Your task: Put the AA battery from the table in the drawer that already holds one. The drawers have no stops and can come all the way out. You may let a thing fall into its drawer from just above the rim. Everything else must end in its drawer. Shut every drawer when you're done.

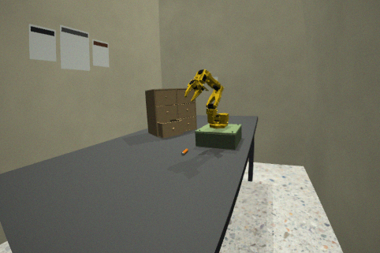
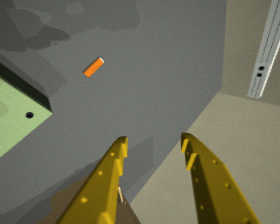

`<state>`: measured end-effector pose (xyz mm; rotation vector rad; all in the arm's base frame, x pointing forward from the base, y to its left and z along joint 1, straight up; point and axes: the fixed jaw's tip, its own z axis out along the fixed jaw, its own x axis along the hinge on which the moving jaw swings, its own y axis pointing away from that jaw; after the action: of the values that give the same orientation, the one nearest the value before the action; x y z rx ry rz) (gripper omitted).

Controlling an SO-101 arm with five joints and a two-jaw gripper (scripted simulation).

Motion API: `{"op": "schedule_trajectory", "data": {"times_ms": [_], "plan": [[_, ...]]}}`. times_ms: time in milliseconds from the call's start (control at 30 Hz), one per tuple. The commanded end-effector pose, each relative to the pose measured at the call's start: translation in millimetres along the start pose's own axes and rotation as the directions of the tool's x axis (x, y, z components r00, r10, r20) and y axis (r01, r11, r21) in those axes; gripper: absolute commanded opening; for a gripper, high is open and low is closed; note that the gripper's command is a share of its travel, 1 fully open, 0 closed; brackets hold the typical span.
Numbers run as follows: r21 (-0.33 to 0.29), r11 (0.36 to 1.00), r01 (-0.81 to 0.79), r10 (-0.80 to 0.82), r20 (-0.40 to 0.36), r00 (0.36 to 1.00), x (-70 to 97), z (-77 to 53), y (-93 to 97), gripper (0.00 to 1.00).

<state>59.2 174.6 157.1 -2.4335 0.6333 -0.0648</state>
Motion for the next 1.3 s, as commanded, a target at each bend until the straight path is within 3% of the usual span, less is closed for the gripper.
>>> {"op": "schedule_trajectory", "data": {"times_ms": [0,400,500,967,1033,1267], "plan": [[-0.021,0.994,0.110,-0.110,0.004,0.994,-1.7,5.9,-4.9,0.21],[-0.123,0.880,0.458,-0.456,0.043,0.889,0.2,33.0,-9.1,0.21],[-0.130,0.865,0.485,-0.483,0.050,0.874,0.4,35.4,-9.3,0.21],[-0.189,0.569,0.801,-0.780,0.184,0.598,3.3,71.0,-8.1,0.21],[-0.189,0.569,0.801,-0.780,0.184,0.598,3.3,71.0,-8.1,0.21],[-0.180,0.380,0.907,-0.868,0.270,0.417,4.9,89.9,-4.7,0.21]]}}
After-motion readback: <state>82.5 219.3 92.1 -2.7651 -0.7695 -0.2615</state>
